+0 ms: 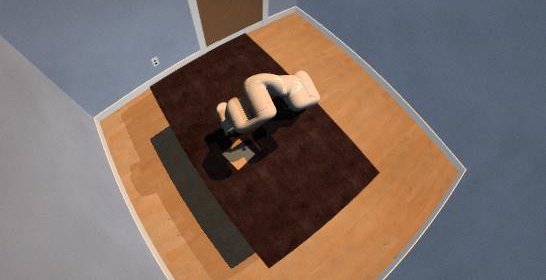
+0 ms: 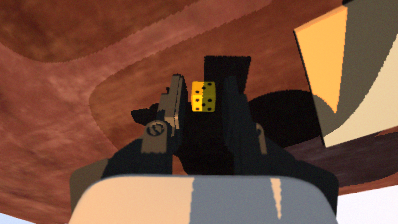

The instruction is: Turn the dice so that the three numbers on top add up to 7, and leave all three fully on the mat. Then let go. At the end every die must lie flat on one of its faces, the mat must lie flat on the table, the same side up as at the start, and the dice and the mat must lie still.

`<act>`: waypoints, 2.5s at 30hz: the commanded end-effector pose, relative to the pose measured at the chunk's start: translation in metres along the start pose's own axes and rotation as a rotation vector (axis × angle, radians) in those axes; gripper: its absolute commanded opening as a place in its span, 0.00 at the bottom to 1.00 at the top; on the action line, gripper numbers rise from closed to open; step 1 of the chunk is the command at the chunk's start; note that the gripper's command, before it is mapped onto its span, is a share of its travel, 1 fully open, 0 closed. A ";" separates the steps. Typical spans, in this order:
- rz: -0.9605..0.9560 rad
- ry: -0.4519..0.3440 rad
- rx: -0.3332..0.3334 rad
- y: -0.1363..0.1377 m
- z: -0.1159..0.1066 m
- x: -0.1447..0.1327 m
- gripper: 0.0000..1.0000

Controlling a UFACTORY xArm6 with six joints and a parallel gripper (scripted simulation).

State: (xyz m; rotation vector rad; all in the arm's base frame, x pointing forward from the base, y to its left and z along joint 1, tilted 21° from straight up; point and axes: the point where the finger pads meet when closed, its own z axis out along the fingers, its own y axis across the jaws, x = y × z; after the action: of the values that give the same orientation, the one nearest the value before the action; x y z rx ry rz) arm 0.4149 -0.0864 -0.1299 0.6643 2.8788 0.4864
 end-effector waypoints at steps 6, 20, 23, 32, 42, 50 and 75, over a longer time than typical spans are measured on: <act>0.000 -0.003 0.000 0.000 0.000 -0.001 0.31; 0.000 -0.003 0.000 0.000 0.000 -0.001 0.31; 0.000 -0.003 0.000 0.000 0.000 -0.001 0.31; 0.000 -0.003 0.000 0.000 0.000 -0.001 0.31; 0.000 -0.003 0.000 0.000 0.000 -0.001 0.11; 0.000 -0.003 0.000 0.000 0.000 -0.001 0.11; 0.000 -0.003 0.000 0.000 -0.018 -0.001 0.11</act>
State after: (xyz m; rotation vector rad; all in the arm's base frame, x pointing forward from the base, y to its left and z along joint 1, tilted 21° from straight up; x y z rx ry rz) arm 0.4133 -0.0874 -0.1261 0.6647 2.8796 0.4869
